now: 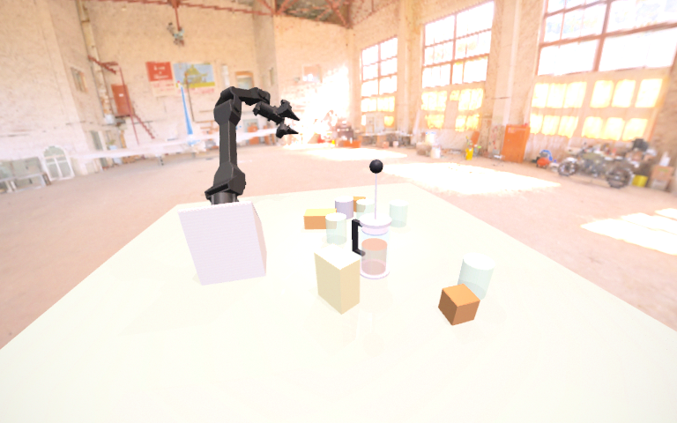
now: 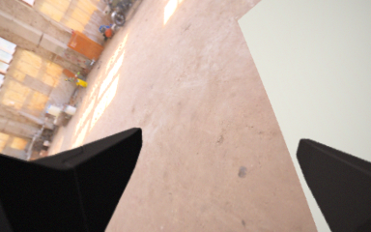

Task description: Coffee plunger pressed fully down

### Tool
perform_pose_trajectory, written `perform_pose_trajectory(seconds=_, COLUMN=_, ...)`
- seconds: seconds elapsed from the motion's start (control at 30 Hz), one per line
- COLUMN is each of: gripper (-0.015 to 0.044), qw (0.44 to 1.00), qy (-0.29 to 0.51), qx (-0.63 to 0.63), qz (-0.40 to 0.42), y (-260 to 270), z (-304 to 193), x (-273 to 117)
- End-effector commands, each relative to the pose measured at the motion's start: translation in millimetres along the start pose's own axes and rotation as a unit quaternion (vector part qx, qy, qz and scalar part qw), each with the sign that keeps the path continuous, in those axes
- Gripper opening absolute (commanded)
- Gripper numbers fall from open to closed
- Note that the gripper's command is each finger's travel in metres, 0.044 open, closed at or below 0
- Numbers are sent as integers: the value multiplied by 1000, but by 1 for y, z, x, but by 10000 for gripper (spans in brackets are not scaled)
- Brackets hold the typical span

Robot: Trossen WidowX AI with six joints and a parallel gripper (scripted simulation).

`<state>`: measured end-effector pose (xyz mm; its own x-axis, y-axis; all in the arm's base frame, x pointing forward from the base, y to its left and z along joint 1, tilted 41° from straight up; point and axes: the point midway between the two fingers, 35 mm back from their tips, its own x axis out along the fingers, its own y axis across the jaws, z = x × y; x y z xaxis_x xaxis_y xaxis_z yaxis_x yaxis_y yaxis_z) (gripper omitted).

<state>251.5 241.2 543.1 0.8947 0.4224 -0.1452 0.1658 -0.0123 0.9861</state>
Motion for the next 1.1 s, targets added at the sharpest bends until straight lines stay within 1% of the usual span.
perform_pose_trajectory(seconds=0.0, gripper=426, qw=1000, qy=-1, qx=0, qz=-1, y=-1, z=1, x=2)
perform_pose_trajectory(seconds=0.03, gripper=440, qw=1000, qy=-3, qx=-1, qz=-3, y=-2, z=3, x=4)
perform_pose_trajectory(seconds=0.13, gripper=440, qw=1000, qy=-13, qx=-21, qz=-11, y=-8, z=13, x=16)
perform_pose_trajectory(seconds=0.23, gripper=440, qw=997, qy=-34, qx=-62, qz=-31, y=-23, z=36, x=42)
perform_pose_trajectory(seconds=0.43, gripper=440, qw=983, qy=-67, qx=-144, qz=-94, y=-68, z=108, x=93)
perform_pose_trajectory(seconds=0.63, gripper=440, qw=957, qy=-92, qx=-223, qz=-160, y=-117, z=196, x=118)
perform_pose_trajectory(seconds=0.7, gripper=440, qw=949, qy=-95, qx=-240, qz=-182, y=-137, z=229, x=122)
perform_pose_trajectory(seconds=0.83, gripper=440, qw=934, qy=-100, qx=-262, qz=-221, y=-176, z=294, x=116)
perform_pose_trajectory(seconds=0.97, gripper=440, qw=924, qy=-106, qx=-271, qz=-247, y=-213, z=349, x=100)
perform_pose_trajectory(seconds=1.07, gripper=440, qw=916, qy=-102, qx=-280, qz=-268, y=-246, z=391, x=80)
